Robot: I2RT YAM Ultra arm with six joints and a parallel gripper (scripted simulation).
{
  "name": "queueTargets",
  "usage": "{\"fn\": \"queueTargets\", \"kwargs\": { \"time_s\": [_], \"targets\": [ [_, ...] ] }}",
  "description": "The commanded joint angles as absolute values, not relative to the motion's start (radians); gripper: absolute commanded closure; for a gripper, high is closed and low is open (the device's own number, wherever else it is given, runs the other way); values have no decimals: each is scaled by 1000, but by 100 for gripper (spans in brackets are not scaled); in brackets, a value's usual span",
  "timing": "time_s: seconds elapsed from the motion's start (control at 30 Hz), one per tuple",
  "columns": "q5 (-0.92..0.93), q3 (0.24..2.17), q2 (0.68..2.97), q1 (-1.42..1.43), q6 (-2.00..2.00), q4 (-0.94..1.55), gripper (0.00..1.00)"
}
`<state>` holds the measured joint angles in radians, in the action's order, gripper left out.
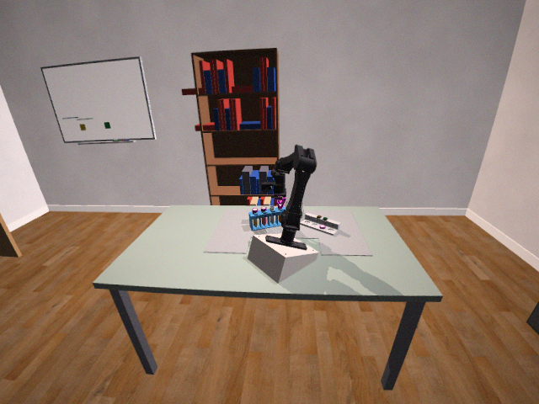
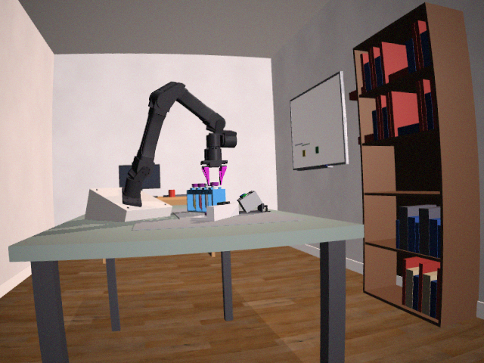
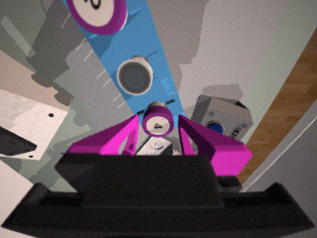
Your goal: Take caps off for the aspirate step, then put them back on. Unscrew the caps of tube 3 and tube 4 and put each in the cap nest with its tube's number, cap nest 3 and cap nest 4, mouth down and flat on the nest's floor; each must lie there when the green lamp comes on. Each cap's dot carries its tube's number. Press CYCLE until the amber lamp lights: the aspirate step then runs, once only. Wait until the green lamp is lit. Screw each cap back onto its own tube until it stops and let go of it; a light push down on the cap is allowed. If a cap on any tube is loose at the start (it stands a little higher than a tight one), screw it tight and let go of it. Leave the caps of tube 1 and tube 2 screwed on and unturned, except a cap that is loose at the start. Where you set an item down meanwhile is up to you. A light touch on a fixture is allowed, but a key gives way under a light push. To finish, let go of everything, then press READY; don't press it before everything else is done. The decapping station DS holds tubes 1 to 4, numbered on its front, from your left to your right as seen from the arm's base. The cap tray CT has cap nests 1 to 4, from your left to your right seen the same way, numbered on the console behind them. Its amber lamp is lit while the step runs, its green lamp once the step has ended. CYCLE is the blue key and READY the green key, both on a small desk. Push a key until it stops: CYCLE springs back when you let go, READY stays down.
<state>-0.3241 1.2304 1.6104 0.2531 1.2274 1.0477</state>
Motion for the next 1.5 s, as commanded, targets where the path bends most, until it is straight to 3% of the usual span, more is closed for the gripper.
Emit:
{"fn": "queueTargets", "kwargs": {
  "time_s": [0.0, 1.47],
  "targets": [
    [-324, 1236, 1605, 255, 1000, 1046, 51],
    [-324, 1235, 1605, 256, -1086, 1046, 51]
  ]
}}
